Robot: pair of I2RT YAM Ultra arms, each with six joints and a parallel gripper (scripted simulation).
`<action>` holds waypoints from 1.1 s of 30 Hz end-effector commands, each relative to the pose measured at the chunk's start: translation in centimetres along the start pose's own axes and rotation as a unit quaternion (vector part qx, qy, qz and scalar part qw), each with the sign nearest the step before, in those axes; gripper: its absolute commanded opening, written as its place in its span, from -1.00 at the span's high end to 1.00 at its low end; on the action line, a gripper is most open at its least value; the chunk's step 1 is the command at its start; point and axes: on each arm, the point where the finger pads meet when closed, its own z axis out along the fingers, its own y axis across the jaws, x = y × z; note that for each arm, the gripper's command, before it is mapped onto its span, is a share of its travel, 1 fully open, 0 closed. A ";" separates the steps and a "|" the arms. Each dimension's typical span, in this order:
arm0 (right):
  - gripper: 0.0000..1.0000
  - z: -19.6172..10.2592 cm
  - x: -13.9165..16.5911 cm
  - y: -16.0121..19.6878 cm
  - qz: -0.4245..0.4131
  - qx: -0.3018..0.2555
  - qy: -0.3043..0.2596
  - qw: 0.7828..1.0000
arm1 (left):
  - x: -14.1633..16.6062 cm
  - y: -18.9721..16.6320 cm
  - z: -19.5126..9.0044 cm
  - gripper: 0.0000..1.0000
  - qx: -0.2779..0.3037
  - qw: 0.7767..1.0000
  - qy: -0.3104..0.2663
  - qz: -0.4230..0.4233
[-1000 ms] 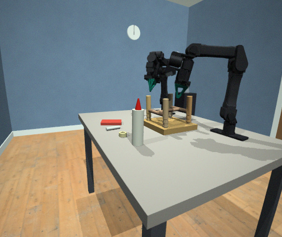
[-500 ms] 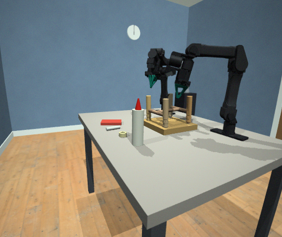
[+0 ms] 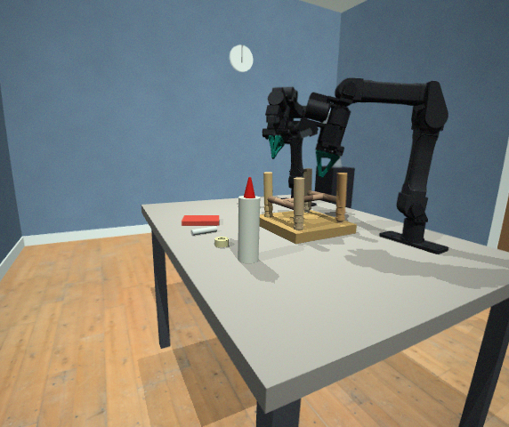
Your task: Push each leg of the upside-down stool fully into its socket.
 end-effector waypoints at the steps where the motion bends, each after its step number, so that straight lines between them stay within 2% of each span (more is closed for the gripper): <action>1: 1.00 -1.3 1.0 1.7 -0.019 -0.014 0.000 1.000 | 1.2 -1.2 -1.2 1.00 0.011 1.000 -0.007 0.020; 7: 1.00 -2.7 2.7 5.0 -0.054 -0.037 -0.010 0.998 | 2.9 -4.0 -3.2 1.00 0.028 0.997 -0.032 0.067; 11: 1.00 -3.6 5.2 7.6 -0.084 -0.054 -0.006 0.995 | 4.9 -5.9 -4.5 1.00 0.036 0.992 -0.049 0.113; 15: 1.00 -3.8 5.9 8.0 -0.095 -0.049 -0.006 0.994 | 5.2 -6.8 -5.1 1.00 0.043 0.988 -0.064 0.131; 18: 1.00 -4.6 8.7 9.6 -0.123 -0.069 0.015 0.990 | 7.0 -8.0 -5.6 1.00 0.063 0.983 -0.064 0.159; 20: 1.00 -4.9 9.5 10.2 -0.132 -0.074 0.016 0.988 | 7.5 -8.5 -6.2 1.00 0.069 0.980 -0.075 0.171; 24: 1.00 -5.4 9.8 10.9 -0.144 -0.078 0.003 0.986 | 8.2 -8.7 -6.4 1.00 0.067 0.977 -0.082 0.187; 26: 1.00 -5.4 9.4 10.7 -0.141 -0.074 -0.004 0.987 | 7.5 -9.0 -6.6 1.00 0.069 0.975 -0.095 0.187; 28: 1.00 -5.7 10.0 10.6 -0.143 -0.080 0.008 0.986 | 6.7 -9.2 -8.2 1.00 0.079 0.972 -0.124 0.182; 29: 1.00 -6.1 10.0 11.2 -0.150 -0.084 0.005 0.985 | 7.4 -9.3 -8.2 1.00 0.083 0.972 -0.115 0.187; 31: 1.00 -6.1 10.0 11.2 -0.150 -0.084 0.005 0.985 | 7.4 -9.3 -8.2 1.00 0.083 0.972 -0.115 0.187; 32: 1.00 -5.8 9.8 10.4 -0.137 -0.079 0.007 0.987 | 7.5 -9.0 -6.7 1.00 0.075 0.975 -0.102 0.182; 33: 1.00 -6.2 9.7 10.1 -0.134 -0.077 0.001 0.988 | 7.5 -8.8 -6.7 1.00 0.075 0.975 -0.107 0.179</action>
